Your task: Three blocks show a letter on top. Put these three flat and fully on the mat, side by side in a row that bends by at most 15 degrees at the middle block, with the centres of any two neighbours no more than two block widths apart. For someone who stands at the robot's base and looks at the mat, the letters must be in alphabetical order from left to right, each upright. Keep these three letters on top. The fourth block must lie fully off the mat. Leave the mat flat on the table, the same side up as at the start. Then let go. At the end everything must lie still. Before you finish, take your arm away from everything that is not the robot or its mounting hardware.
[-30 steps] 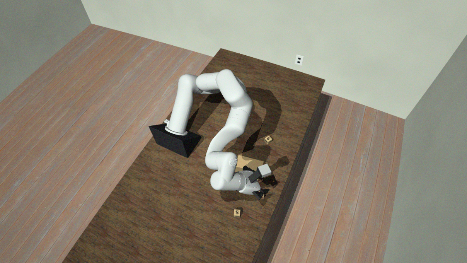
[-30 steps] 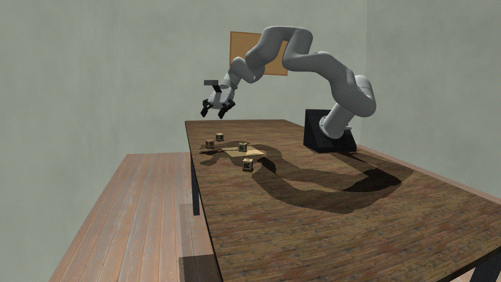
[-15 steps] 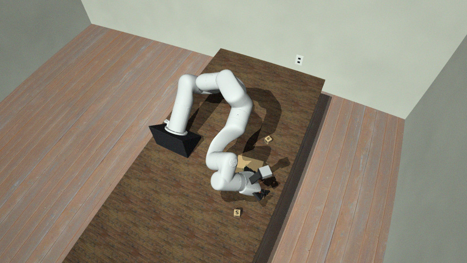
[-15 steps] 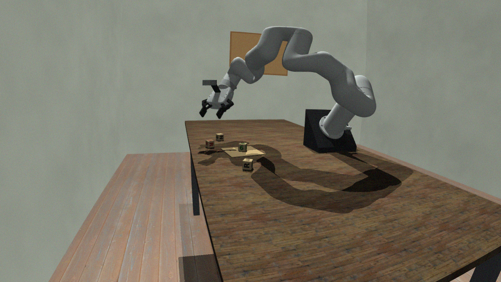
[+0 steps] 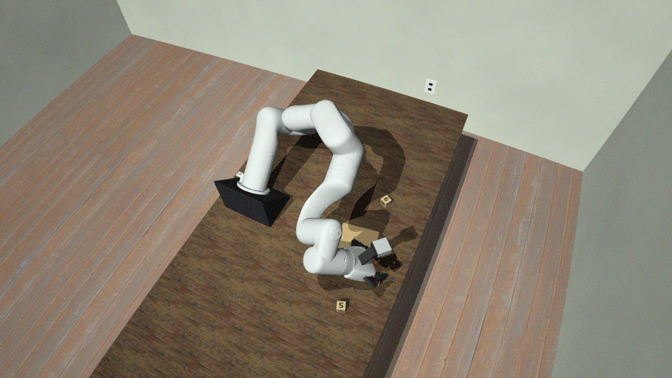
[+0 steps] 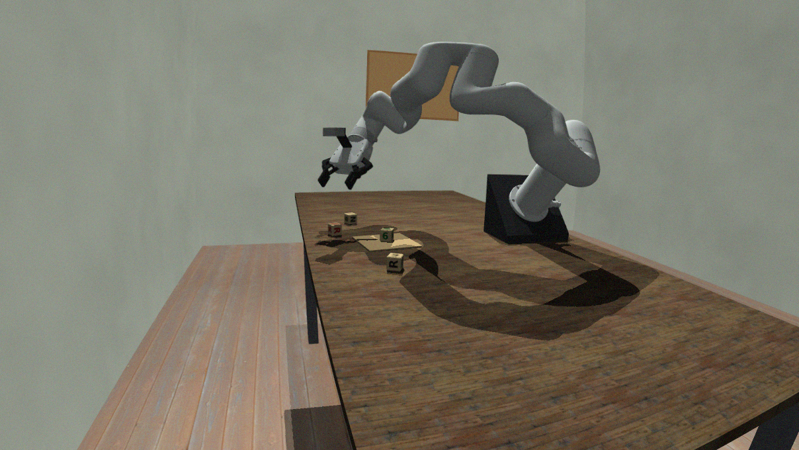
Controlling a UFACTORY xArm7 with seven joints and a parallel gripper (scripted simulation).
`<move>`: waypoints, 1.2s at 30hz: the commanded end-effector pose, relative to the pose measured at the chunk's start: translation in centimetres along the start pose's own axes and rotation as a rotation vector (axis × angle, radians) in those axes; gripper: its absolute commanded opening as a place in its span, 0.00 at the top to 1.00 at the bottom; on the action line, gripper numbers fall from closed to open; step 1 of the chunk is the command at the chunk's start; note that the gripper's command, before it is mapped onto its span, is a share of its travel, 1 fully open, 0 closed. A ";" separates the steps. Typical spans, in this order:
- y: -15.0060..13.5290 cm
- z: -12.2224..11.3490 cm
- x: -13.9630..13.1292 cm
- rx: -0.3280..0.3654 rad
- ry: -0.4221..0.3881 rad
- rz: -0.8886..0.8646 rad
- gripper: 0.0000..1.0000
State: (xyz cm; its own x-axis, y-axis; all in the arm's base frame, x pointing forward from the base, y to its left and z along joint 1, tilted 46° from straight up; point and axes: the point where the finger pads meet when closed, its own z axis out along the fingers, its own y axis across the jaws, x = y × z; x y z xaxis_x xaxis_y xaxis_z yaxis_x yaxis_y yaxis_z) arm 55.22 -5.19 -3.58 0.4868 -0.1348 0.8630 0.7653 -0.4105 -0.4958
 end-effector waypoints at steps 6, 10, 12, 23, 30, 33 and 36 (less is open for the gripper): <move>0.1 -0.2 0.2 -0.003 0.000 -0.003 0.00; 0.1 -0.2 0.2 -0.003 0.000 -0.003 0.00; 0.1 -0.2 0.2 -0.003 0.000 -0.003 0.00; 1.7 -2.6 -1.6 -0.009 -0.004 -0.007 0.00; 4.4 -8.7 -7.3 -0.009 -0.005 -0.006 0.00; 4.8 -10.6 -9.6 -0.004 0.000 -0.003 0.00; 4.8 -10.6 -9.6 -0.004 0.000 -0.003 0.00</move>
